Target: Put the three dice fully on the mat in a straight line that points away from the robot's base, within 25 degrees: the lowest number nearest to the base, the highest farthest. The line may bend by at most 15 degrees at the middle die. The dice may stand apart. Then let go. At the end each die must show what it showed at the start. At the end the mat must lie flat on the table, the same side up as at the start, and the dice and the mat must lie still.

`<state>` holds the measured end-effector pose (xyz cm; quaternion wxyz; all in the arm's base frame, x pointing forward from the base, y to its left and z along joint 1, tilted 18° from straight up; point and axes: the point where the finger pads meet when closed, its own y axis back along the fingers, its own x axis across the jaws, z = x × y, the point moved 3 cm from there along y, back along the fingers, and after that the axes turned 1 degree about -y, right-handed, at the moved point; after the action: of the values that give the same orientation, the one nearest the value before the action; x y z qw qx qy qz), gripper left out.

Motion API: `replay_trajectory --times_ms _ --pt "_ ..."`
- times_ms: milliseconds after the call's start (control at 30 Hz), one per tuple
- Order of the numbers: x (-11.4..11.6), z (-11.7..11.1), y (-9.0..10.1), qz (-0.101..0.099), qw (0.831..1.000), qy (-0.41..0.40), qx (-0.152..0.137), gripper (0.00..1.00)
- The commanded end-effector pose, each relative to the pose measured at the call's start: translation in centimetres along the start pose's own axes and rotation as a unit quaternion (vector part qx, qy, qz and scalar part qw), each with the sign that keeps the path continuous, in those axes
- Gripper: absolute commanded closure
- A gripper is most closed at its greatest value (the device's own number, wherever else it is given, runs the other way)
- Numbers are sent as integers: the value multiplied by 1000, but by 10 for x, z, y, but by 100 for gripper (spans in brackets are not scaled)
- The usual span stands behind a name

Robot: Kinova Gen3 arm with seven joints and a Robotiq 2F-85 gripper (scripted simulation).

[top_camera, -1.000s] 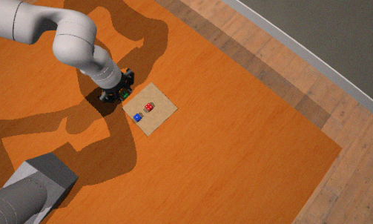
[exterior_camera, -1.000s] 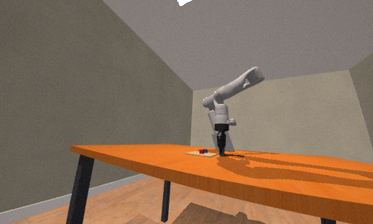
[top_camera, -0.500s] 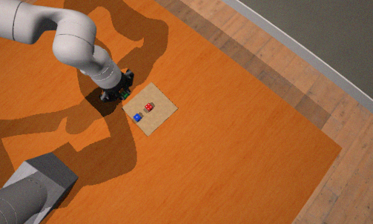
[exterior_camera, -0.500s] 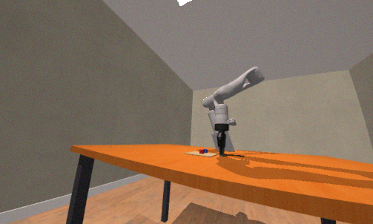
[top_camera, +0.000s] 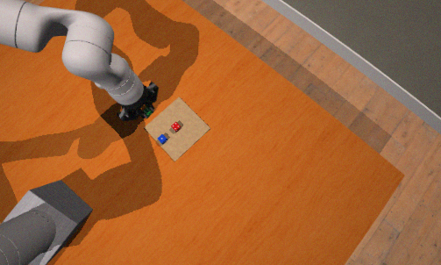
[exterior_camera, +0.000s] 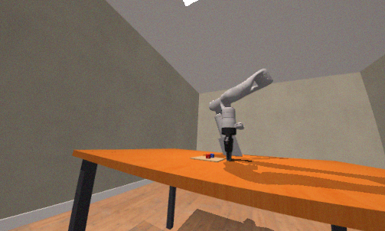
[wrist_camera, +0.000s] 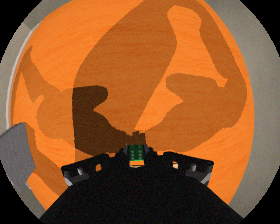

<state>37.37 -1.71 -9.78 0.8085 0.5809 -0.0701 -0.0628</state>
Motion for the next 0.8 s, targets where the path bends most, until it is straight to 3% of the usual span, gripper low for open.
replay_trajectory --times_ms 0,367,567,767 --pt "0 0 0 0 1000 0 0 85" --pt "0 0 5 0 1000 0 0 85" --pt "0 0 22 0 1000 0 0 85" --pt "0 0 62 0 1000 0 0 85"
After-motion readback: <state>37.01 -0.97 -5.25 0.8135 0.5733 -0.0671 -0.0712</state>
